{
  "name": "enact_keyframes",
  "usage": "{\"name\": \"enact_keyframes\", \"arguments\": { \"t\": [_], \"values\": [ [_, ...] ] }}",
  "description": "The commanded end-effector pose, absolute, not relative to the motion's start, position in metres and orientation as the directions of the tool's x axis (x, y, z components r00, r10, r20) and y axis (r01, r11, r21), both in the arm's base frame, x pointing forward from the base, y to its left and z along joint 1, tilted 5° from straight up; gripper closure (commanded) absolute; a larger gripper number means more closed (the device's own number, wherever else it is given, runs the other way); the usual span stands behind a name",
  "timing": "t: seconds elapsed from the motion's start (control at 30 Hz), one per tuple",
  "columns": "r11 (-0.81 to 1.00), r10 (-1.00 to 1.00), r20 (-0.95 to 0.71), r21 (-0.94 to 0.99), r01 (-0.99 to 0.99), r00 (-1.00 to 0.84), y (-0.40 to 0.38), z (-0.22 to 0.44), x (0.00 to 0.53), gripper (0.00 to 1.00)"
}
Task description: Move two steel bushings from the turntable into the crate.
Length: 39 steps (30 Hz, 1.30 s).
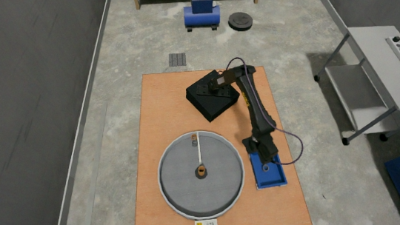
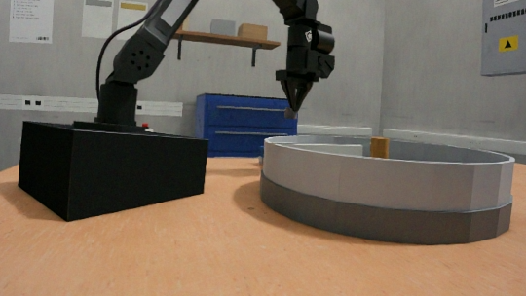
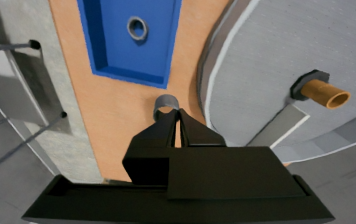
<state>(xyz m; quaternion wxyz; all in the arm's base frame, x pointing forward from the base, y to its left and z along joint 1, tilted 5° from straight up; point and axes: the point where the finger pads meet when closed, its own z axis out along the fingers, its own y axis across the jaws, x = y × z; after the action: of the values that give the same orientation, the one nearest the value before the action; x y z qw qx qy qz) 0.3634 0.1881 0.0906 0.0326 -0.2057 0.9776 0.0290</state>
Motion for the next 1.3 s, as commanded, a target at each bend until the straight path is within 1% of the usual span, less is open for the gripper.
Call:
{"name": "enact_keyframes", "arguments": {
  "t": [0.0, 0.37, 0.77, 1.27],
  "values": [
    [0.938, -0.342, -0.078, 0.025, -0.345, -0.937, 0.207, 0.100, 0.372, 1.00],
    [0.938, -0.342, -0.079, 0.025, -0.345, -0.936, 0.257, 0.103, 0.374, 1.00],
    [0.938, -0.342, -0.079, 0.025, -0.345, -0.936, 0.271, 0.104, 0.374, 1.00],
    [0.940, -0.335, -0.097, 0.030, -0.339, -0.937, 0.270, 0.109, 0.378, 1.00]
  ]
}}
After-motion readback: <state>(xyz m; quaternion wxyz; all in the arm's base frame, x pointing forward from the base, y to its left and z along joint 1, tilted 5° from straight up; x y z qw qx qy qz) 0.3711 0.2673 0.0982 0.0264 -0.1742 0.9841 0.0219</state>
